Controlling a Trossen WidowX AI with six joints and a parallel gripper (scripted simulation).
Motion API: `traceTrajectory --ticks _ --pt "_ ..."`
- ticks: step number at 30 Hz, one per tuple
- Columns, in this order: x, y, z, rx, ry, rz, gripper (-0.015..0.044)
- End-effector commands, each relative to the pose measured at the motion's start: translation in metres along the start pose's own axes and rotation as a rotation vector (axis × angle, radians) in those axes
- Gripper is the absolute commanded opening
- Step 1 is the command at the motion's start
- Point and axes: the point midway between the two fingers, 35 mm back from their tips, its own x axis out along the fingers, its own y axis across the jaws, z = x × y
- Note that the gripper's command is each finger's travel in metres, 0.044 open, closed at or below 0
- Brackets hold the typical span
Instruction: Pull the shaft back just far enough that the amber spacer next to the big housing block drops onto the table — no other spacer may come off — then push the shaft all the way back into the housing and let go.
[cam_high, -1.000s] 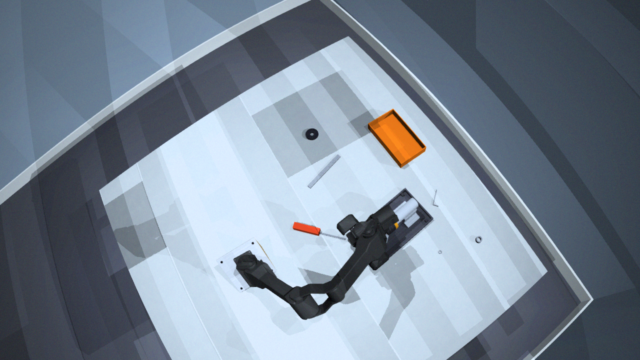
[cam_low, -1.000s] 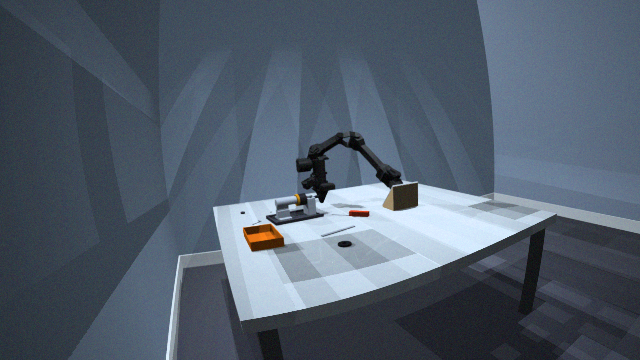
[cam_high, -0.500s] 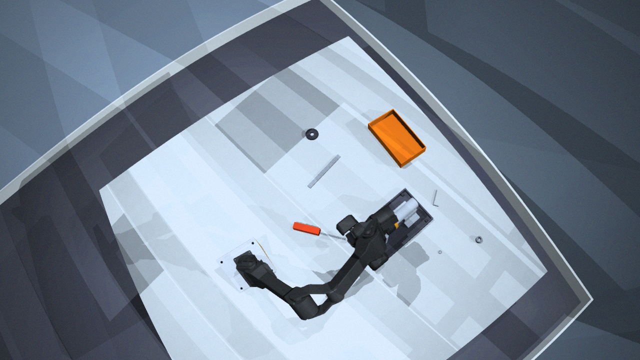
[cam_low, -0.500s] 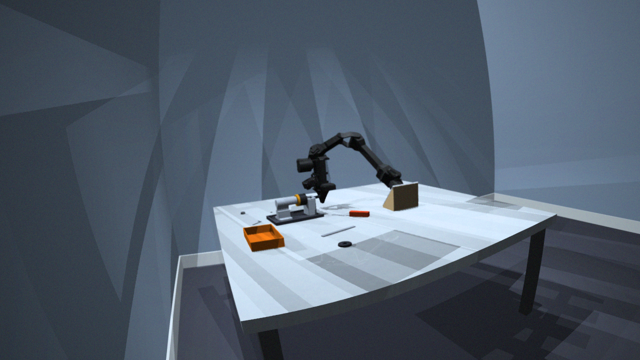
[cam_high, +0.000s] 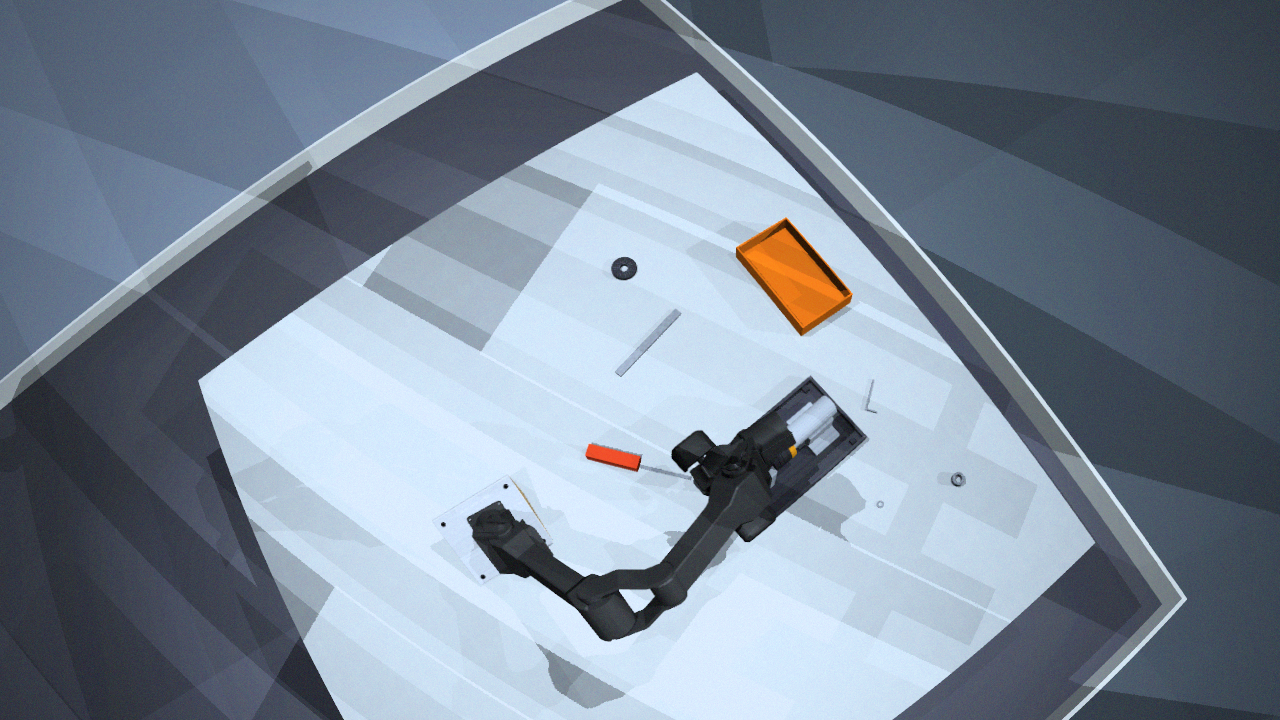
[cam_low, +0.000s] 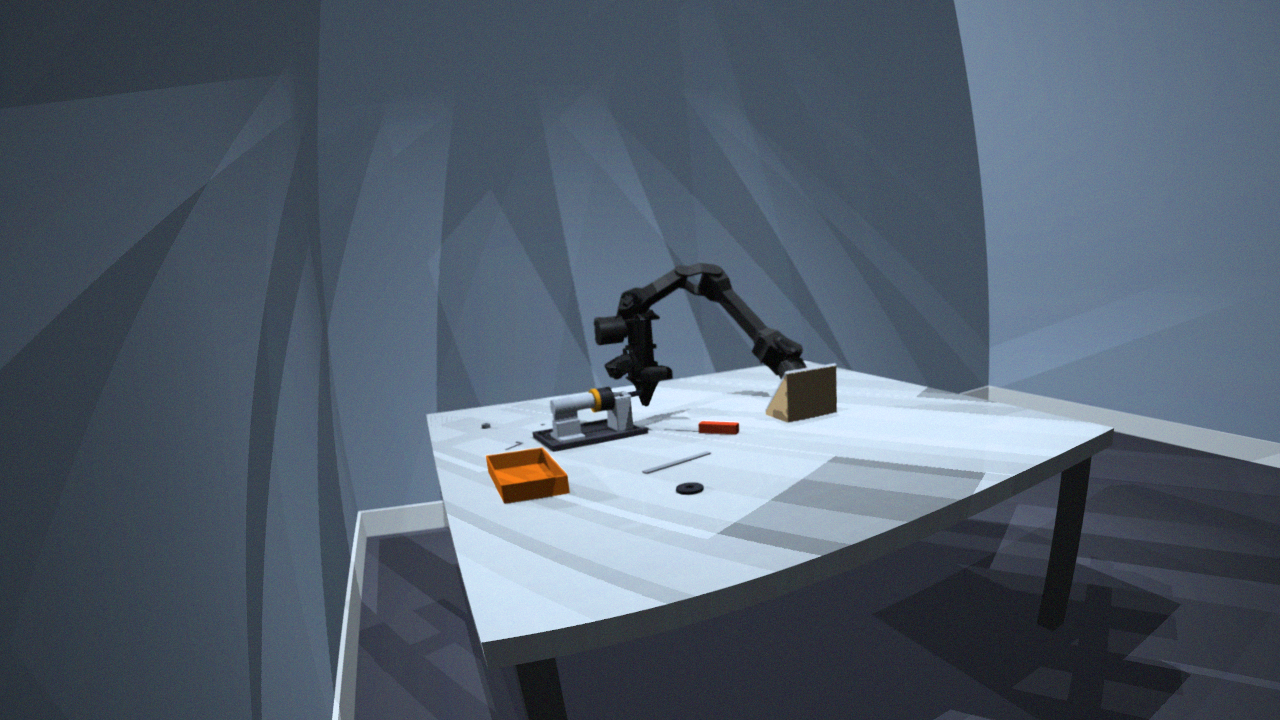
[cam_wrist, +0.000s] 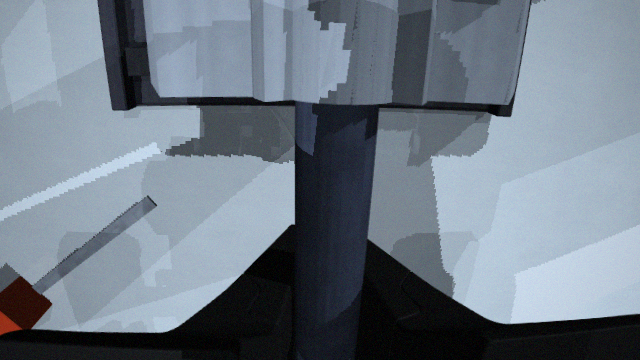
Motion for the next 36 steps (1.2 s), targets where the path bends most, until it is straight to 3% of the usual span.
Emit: traceTrajectory --ticks 1,36 --pt "0.0001 -0.0003 -0.0012 -0.002 0.002 -0.002 0.0" --pt "0.0001 -0.0002 -0.0058 -0.003 0.002 -0.002 0.0"
